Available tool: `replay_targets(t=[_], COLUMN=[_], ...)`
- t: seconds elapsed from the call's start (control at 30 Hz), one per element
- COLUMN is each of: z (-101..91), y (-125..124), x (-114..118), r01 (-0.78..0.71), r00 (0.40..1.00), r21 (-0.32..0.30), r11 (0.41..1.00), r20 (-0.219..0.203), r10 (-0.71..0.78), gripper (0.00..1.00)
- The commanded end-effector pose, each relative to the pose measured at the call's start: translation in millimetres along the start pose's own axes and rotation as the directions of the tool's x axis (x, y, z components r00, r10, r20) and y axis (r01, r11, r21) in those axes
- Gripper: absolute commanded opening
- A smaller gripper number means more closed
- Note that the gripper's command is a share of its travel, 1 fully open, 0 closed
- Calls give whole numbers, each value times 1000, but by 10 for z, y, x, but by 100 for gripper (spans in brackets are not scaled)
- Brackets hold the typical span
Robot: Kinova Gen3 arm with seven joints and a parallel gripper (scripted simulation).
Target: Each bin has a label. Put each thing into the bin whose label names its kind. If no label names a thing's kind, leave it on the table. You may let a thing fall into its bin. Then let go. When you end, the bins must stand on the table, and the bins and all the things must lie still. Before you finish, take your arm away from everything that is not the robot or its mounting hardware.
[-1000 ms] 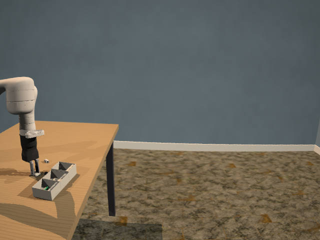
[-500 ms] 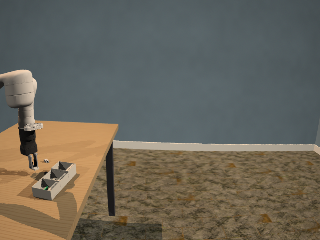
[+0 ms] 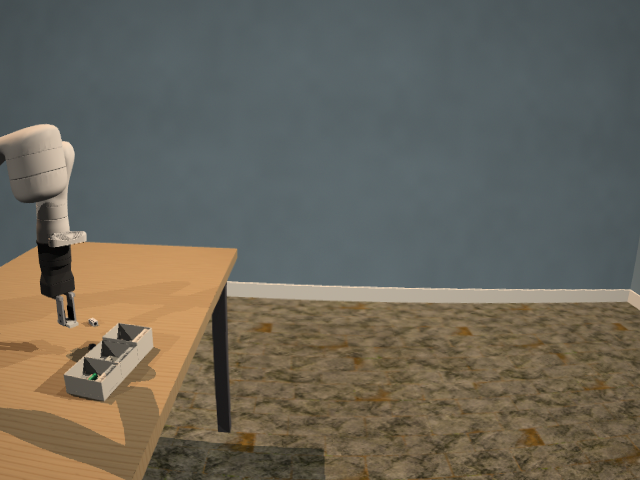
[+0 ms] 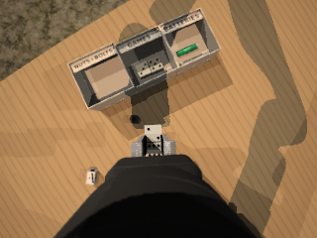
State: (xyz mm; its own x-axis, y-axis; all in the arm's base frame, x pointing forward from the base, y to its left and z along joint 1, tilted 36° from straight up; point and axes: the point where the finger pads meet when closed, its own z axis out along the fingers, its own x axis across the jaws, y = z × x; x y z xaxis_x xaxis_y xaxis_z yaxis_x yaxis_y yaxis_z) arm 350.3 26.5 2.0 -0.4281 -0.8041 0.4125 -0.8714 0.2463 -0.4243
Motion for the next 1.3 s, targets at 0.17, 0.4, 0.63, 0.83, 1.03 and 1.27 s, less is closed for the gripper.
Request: replay_targets(t=[0.17,0.4,0.63,0.83,1.03,1.27], z=[-9,-73,-74,-75,-76,-77], y=[-7,-6,-246,-560,-921,-1221], x=[-5,-5,-8,-14,-19,-24], r01=[0,0,0,0,-296,-523], r00=[1000,1000,1000,1000,955,852], r21=[2,2,2,2,2,1], r11=[1000,1000,1000,1000,955,852], r20=[2,2,2,2,2,3], r10=[0,0,0,0,296,523], gripper=[49,49,49,49,49,49])
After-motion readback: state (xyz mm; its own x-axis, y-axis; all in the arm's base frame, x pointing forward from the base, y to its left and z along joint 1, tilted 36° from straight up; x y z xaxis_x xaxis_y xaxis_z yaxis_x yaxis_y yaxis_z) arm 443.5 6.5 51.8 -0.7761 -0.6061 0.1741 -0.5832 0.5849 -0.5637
